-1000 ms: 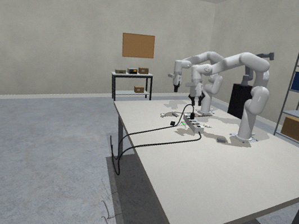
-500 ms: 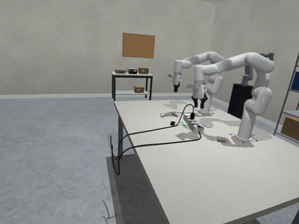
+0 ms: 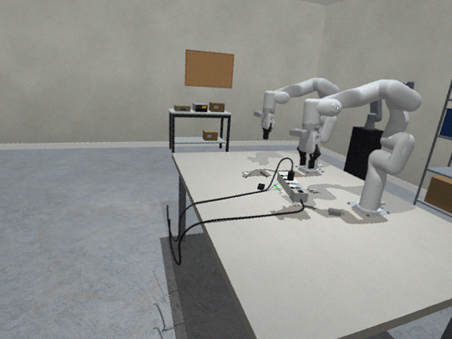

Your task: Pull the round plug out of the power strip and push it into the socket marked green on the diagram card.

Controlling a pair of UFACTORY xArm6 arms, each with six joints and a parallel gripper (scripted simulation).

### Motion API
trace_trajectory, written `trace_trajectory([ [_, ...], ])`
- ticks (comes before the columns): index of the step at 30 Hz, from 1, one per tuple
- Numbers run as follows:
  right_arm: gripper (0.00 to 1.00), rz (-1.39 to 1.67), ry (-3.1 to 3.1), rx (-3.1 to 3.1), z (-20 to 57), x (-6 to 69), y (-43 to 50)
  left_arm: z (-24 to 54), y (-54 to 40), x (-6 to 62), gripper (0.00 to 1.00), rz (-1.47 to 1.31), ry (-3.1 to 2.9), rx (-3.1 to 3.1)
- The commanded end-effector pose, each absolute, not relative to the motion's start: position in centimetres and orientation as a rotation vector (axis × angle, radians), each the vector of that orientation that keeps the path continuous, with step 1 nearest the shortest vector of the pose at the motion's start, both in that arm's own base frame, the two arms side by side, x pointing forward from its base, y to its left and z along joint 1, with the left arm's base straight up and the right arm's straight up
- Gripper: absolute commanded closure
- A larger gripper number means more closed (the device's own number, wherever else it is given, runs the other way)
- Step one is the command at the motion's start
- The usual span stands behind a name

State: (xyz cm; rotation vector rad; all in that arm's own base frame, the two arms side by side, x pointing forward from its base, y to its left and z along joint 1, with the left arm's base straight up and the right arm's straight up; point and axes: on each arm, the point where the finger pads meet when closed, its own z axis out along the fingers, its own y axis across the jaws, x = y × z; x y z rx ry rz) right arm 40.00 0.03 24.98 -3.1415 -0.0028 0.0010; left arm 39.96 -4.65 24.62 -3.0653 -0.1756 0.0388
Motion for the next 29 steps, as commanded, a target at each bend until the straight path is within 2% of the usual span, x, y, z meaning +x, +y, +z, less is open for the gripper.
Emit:
trace_trajectory([
  [1, 1.00, -0.003, -0.002, -3.142, 25.1, 40.0, 0.0, 24.8, -3.8, 40.1, 0.43, 0.035, -0.146, -3.084],
  [9, 1.00, -0.004, 0.000, -3.142, 25.1, 40.0, 0.0, 25.1, 0.3, 40.1, 0.43, -0.005, -0.014, -3.149],
  [29, 1.00, -0.004, 0.000, -3.142, 25.1, 40.0, 0.0, 25.1, -0.1, 40.1, 0.43, 0.001, -0.019, -3.143],
])
